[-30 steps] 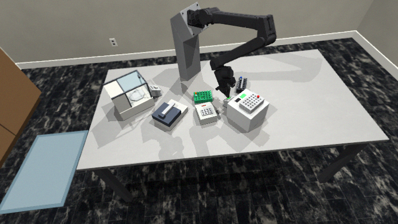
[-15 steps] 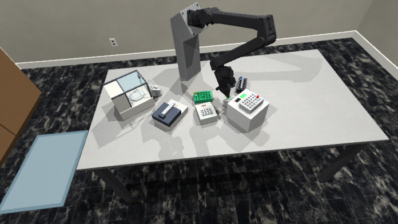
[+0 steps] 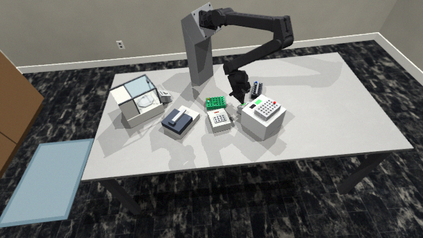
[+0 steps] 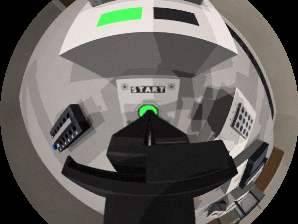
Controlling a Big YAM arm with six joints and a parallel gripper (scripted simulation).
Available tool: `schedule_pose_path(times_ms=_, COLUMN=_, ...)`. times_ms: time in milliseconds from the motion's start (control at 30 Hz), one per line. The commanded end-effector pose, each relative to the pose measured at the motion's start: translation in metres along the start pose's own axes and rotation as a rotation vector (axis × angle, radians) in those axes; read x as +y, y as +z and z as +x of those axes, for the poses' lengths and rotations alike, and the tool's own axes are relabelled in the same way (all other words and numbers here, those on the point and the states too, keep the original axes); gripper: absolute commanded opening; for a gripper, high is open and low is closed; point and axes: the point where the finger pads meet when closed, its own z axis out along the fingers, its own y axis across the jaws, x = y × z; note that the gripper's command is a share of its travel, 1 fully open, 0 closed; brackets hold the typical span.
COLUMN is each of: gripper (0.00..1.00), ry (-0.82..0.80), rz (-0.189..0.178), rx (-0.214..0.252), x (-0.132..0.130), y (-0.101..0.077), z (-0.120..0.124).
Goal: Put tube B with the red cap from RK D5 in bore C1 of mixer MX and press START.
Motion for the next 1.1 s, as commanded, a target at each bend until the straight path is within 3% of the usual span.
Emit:
schedule_pose_path(times_ms=0, gripper=0.0, ry=0.012, rz=-0.012, rx=0.014, x=0.007, y=0.008, z=0.006)
schedule_pose_path(times_ms=833, gripper=0.0, ry=0.012, rz=-0.012, rx=0.014, x=0.007, y=0.008, z=0.006)
schedule_pose_path(times_ms=967, gripper=0.0, ry=0.004, rz=-0.017, rx=-0.028, x=0.008, y=0.002, z=-0.011)
schedule_pose_path(times_ms=1033, gripper=0.0, ry=0.008, rz=-0.01, rx=-0.005, x=0.006, y=-0.016, z=-0.004)
schedule_pose_path(times_ms=1067, gripper=0.0, ry=0.008, rz=-0.01, rx=-0.005, x=0.006, y=-0.016, z=-0.004)
